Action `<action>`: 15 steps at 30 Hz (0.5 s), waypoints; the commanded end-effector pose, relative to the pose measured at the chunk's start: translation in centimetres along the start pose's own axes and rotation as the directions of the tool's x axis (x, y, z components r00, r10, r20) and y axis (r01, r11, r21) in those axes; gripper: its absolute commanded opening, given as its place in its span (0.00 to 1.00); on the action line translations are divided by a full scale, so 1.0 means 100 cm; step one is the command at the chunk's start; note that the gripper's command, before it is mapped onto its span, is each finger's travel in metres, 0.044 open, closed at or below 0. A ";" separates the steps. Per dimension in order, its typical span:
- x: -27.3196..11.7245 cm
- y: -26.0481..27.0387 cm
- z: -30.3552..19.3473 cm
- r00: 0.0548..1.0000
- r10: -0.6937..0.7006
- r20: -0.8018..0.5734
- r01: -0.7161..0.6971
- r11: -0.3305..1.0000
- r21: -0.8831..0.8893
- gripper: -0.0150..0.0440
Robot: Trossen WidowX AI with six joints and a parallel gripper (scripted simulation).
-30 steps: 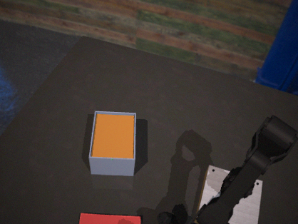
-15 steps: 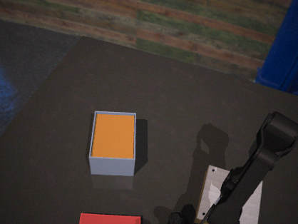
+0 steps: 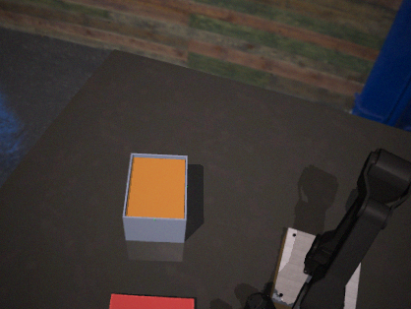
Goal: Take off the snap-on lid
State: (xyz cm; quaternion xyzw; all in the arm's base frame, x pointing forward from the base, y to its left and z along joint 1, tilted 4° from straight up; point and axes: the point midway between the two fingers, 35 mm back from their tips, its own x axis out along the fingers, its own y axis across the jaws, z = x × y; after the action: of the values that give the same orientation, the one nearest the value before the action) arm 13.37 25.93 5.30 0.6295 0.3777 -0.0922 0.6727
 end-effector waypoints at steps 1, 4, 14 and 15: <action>-0.002 0.002 0.000 1.000 0.005 0.002 -0.005 1.000 0.006 1.00; -0.007 0.005 0.000 1.000 0.005 0.002 -0.005 1.000 0.006 1.00; -0.024 0.015 0.000 1.000 0.005 0.002 -0.005 1.000 0.006 1.00; -0.026 0.016 0.000 1.000 0.005 0.002 -0.005 1.000 0.006 1.00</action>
State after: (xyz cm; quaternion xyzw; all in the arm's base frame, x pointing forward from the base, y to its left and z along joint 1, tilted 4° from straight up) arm 12.62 25.29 7.33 0.6270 0.3769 -0.0948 0.6751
